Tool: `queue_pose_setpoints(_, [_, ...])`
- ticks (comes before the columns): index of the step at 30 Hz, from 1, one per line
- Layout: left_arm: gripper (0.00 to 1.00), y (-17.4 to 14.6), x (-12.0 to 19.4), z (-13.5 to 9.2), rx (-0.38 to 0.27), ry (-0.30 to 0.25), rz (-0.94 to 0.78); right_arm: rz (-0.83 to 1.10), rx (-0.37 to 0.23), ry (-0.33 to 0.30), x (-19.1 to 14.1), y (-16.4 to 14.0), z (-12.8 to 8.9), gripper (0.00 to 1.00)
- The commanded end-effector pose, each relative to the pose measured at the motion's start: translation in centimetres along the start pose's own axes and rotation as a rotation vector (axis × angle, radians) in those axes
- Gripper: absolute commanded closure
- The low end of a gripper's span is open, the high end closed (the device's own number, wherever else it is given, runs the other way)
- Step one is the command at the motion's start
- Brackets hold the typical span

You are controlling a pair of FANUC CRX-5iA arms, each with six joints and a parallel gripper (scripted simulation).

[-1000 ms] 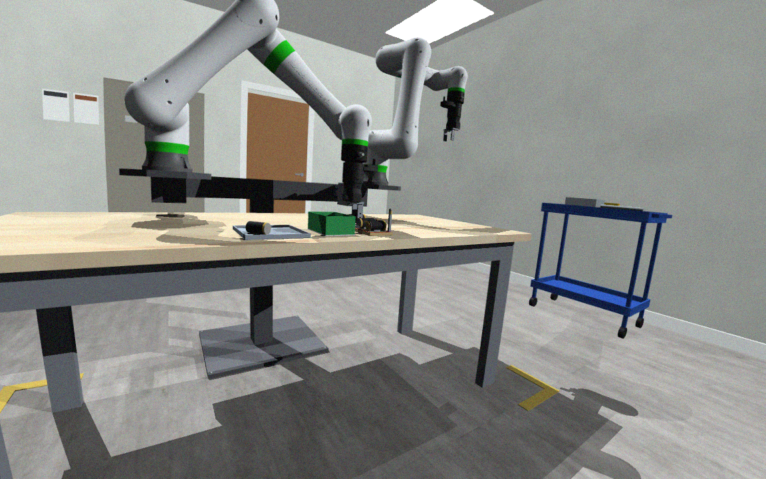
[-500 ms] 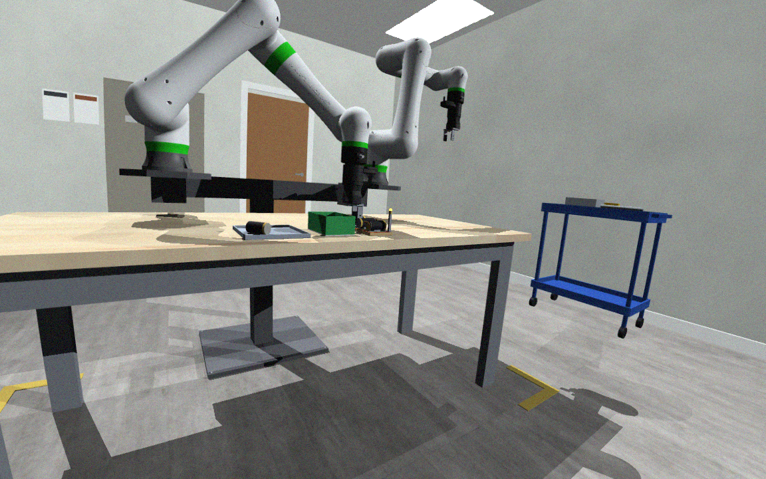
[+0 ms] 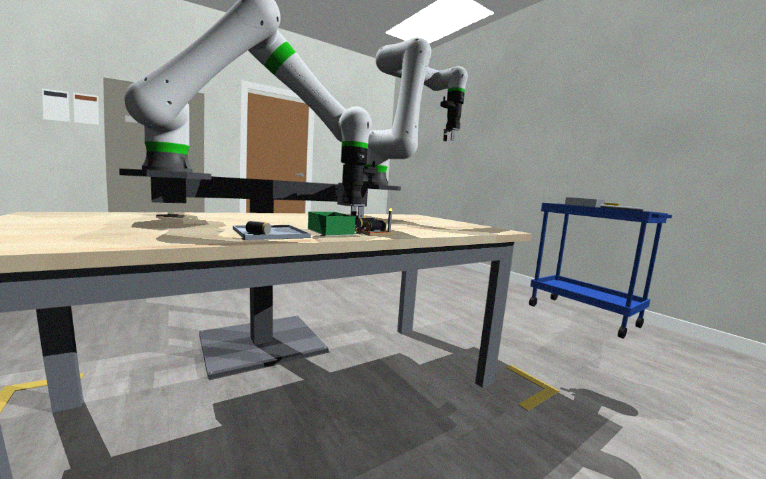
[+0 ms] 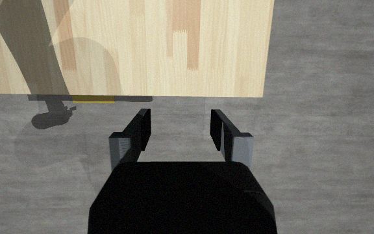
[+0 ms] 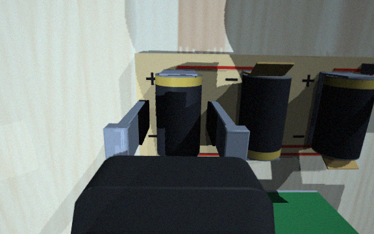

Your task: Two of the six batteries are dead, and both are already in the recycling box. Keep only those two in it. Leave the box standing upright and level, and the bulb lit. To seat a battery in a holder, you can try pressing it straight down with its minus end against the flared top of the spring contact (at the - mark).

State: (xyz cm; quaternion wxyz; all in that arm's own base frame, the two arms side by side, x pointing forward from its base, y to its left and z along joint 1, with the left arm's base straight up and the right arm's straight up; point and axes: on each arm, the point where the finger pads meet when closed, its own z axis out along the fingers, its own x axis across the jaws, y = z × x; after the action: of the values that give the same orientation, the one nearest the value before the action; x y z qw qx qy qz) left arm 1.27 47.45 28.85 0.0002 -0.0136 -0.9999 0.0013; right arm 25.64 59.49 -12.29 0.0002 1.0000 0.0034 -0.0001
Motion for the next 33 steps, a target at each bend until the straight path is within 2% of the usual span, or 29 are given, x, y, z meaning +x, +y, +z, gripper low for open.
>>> queue_pose_setpoints(1, [0.00,0.0,0.0,-0.1,-0.003,0.000,0.000,0.000,0.002,0.001,0.0,-0.1,-0.1,0.10])
queue_pose_setpoints(17, [0.00,0.0,0.0,-0.1,-0.003,0.000,0.000,0.000,0.002,0.001,0.0,-0.1,-0.5,0.10])
queue_pose_setpoints(24, [0.00,0.0,0.0,-0.1,-0.003,0.000,0.000,0.000,0.002,0.001,0.0,-0.1,-3.0,0.10])
queue_pose_setpoints(26, [0.00,0.0,0.0,-0.1,-0.003,0.000,0.000,0.000,0.002,0.001,0.0,-0.1,-3.0,0.10])
queue_pose_setpoints(33, [0.00,0.0,0.0,-0.1,-0.003,0.000,0.000,0.000,0.002,0.001,0.0,-0.1,-6.0,0.10])
